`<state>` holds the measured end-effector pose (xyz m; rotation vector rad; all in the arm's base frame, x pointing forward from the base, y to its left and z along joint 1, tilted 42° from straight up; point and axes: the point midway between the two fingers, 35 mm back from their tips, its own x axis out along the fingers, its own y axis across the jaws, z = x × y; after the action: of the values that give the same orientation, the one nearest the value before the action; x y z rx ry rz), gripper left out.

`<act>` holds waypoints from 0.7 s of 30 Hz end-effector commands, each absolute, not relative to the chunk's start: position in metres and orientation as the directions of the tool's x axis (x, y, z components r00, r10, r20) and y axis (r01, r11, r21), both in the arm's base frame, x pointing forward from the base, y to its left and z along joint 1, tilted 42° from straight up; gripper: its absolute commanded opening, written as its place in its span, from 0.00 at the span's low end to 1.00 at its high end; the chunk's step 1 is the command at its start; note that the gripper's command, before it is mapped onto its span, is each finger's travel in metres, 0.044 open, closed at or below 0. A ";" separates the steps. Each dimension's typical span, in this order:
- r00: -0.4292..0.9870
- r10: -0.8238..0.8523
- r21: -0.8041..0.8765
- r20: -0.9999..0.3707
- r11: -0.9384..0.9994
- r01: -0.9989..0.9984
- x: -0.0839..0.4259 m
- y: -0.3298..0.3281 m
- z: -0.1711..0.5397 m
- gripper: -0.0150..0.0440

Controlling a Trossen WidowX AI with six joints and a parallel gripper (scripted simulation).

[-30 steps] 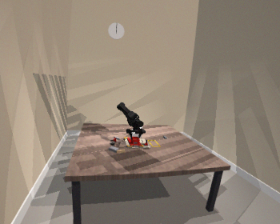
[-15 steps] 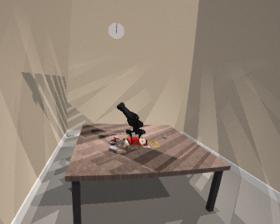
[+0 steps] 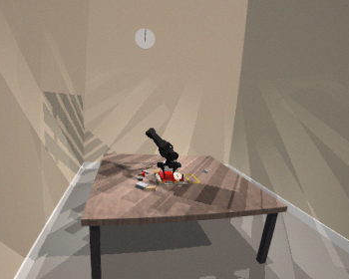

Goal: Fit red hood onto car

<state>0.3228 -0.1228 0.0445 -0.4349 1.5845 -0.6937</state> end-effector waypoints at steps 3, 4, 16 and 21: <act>-0.140 -0.646 -0.660 -0.751 0.743 0.113 0.322 -0.125 0.042 0.25; -0.140 -0.646 -0.660 -0.751 0.743 0.113 0.322 -0.125 0.042 0.25; -0.140 -0.645 -0.659 -0.752 0.743 0.116 0.322 -0.127 0.040 0.25; -0.140 -0.643 -0.657 -0.753 0.744 0.119 0.322 -0.127 0.040 0.34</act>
<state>0.3217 -0.1267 0.0397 -0.4347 1.5850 -0.6951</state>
